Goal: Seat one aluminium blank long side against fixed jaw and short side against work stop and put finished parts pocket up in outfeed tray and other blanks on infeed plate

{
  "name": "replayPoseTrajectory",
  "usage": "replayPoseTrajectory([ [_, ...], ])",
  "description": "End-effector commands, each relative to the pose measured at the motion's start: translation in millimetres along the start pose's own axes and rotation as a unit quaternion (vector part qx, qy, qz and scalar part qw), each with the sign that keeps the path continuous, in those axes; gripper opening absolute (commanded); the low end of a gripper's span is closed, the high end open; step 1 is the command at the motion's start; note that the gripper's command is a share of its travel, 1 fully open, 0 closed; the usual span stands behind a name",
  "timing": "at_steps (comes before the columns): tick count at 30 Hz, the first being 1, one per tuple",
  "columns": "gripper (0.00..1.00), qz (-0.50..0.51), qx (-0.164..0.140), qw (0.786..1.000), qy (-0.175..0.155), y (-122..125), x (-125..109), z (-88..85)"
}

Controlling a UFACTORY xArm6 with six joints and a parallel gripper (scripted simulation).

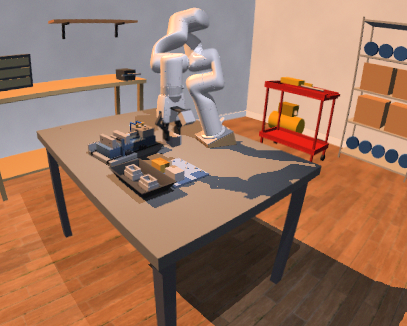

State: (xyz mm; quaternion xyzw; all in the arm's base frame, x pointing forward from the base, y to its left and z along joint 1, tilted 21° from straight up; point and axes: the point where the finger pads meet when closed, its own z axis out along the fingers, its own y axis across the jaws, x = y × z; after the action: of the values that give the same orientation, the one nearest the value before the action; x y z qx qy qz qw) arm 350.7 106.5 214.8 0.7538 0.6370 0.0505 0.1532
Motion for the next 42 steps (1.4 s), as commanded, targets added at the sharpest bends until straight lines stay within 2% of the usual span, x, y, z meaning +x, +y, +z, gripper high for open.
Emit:
replayPoseTrajectory([
  [1,0.00,-0.010,0.010,1.000,0.009,26.8,-31.2,2.2],
  [9,0.00,-0.021,0.011,1.000,0.014,58.7,-91.8,3.9],
  [11,0.00,-0.021,0.011,1.000,0.014,58.7,-91.8,3.9],
  [12,0.00,-0.024,0.010,1.000,0.015,66.8,-112.3,3.7],
  [19,0.00,-0.033,0.003,0.999,0.016,81.9,-163.7,2.1],
  [26,0.00,-0.043,-0.008,0.999,0.013,91.4,-224.4,-2.5],
  [28,0.00,-0.043,-0.008,0.999,0.013,91.4,-224.4,-2.5],
  [30,0.00,-0.048,-0.014,0.999,0.009,92.8,-252.7,-5.5],
  [34,0.00,-0.052,-0.020,0.998,0.004,92.6,-279.9,-9.0],
  [37,0.00,-0.054,-0.022,0.998,0.002,92.1,-288.8,-10.3],
  [42,0.00,-0.054,-0.022,0.998,0.002,92.1,-289.4,-10.4],
])
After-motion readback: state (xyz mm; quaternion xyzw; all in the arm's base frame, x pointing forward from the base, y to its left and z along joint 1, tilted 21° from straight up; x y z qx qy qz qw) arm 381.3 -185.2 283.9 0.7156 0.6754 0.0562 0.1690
